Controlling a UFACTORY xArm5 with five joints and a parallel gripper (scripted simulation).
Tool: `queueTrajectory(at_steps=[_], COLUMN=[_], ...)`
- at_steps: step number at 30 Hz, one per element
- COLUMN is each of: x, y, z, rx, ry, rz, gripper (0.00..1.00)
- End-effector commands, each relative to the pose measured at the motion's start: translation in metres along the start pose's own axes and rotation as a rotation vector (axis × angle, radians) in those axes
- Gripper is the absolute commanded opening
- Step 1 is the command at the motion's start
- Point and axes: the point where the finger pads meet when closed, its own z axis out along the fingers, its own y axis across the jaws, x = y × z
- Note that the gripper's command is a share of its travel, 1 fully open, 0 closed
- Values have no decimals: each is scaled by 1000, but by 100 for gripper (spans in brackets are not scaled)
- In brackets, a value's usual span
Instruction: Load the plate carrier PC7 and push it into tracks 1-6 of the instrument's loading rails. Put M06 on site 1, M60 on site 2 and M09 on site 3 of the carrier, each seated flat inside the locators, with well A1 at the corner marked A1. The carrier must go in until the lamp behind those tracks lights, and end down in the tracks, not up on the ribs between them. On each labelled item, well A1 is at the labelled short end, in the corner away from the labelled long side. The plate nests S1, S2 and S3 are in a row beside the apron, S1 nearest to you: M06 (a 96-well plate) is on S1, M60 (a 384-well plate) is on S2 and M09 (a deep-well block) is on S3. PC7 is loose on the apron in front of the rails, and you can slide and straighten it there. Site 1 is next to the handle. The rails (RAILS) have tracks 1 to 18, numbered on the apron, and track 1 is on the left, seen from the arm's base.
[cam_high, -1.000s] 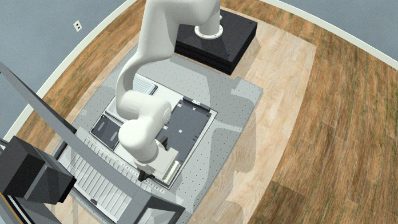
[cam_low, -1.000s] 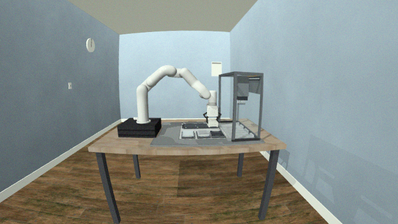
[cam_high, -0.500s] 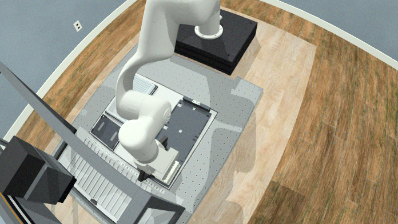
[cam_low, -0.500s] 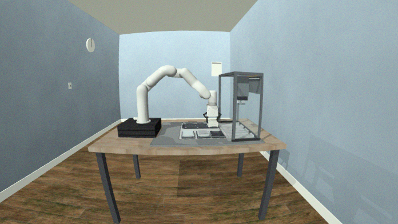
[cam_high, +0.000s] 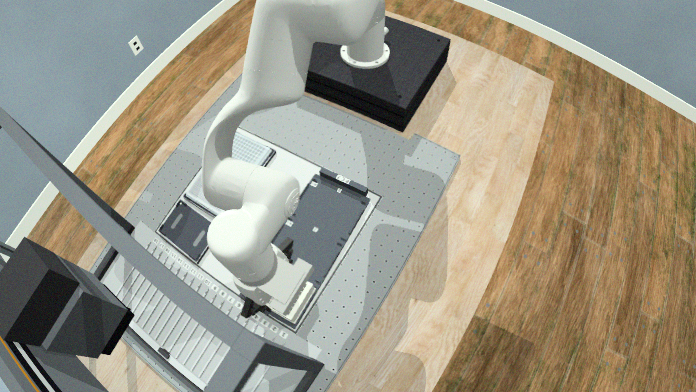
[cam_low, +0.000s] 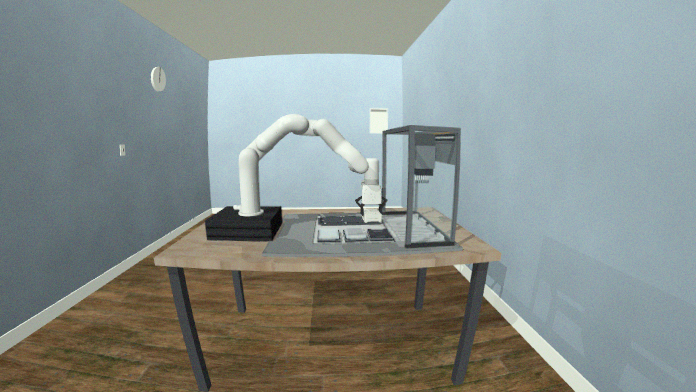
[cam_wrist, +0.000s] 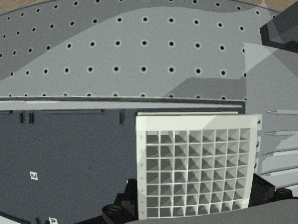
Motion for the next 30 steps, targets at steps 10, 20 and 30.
queueTrajectory(at_steps=[10,20,30], x=[0,0,0], y=[2,2,2], z=[-17,-30,-47], rx=[-4,-4,-4], ry=[6,6,6], rz=[0,0,0], gripper=[100,100,100])
